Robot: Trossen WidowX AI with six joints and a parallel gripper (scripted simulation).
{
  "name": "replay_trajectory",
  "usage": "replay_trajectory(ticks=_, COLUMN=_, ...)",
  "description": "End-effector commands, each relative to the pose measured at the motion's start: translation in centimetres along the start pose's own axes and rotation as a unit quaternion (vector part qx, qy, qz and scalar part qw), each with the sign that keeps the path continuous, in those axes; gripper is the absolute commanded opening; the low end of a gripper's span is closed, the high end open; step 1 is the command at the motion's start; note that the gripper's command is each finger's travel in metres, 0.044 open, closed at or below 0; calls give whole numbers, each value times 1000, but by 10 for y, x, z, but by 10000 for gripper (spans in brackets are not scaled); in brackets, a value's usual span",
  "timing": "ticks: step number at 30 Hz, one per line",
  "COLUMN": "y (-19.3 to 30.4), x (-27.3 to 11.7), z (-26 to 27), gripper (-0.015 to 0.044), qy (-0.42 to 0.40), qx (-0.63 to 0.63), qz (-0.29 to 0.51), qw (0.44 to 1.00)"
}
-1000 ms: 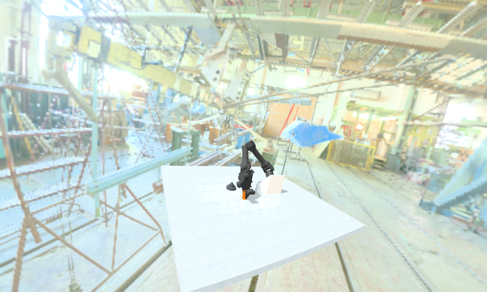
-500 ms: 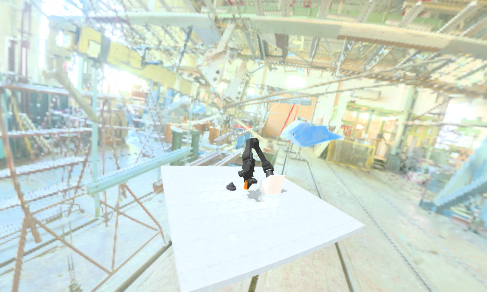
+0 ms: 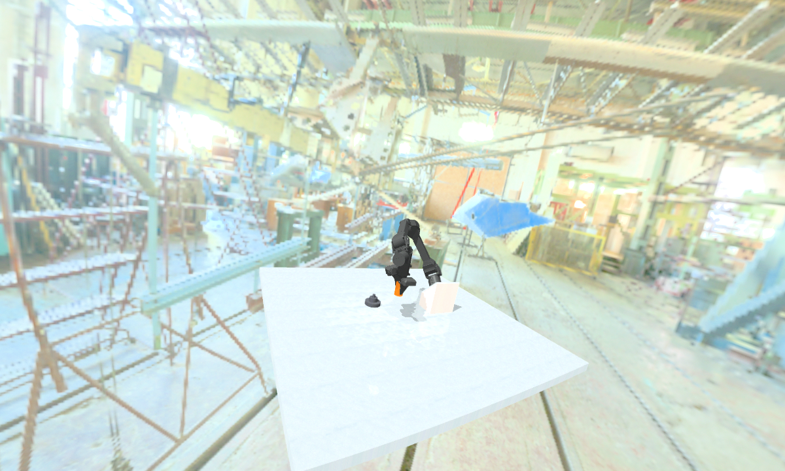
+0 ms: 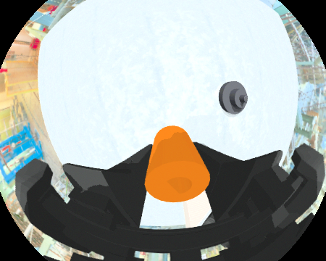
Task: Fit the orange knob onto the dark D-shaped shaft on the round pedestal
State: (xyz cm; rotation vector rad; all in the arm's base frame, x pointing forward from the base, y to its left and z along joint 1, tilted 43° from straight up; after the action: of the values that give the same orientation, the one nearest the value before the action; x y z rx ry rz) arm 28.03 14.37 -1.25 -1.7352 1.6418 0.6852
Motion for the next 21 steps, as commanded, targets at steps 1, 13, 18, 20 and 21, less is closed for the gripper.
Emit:
replay_trajectory(ticks=1, y=-8, x=0, z=-11, gripper=0, qy=-4, qx=2, qz=-2, qw=1000)
replay_trajectory(ticks=13, y=-27, x=9, z=-41, gripper=0, qy=-9, qx=4, qz=-3, qw=1000)
replay_trajectory(ticks=18, y=-33, x=14, z=-54, gripper=0, qy=-10, qx=15, qz=-4, qw=1000)
replay_trajectory(ticks=20, y=-35, x=16, z=-58, gripper=0, qy=-10, qx=17, qz=-4, qw=1000)
replay_trajectory(ticks=21, y=-36, x=17, z=-61, gripper=0, qy=-11, qx=18, qz=-4, qw=1000)
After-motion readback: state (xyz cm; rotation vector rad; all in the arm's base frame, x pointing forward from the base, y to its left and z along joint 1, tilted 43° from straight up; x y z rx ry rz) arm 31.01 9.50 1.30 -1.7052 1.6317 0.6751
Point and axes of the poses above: the point midway between the two fingers, 35 mm back from their tips, its own x axis out along the fingers, its own z axis across the jaws, y = z × x, the point moved 1 cm from there along -x, back along the fingers, and after that the axes turned 4 degrees about x, right-handed, at the moved point
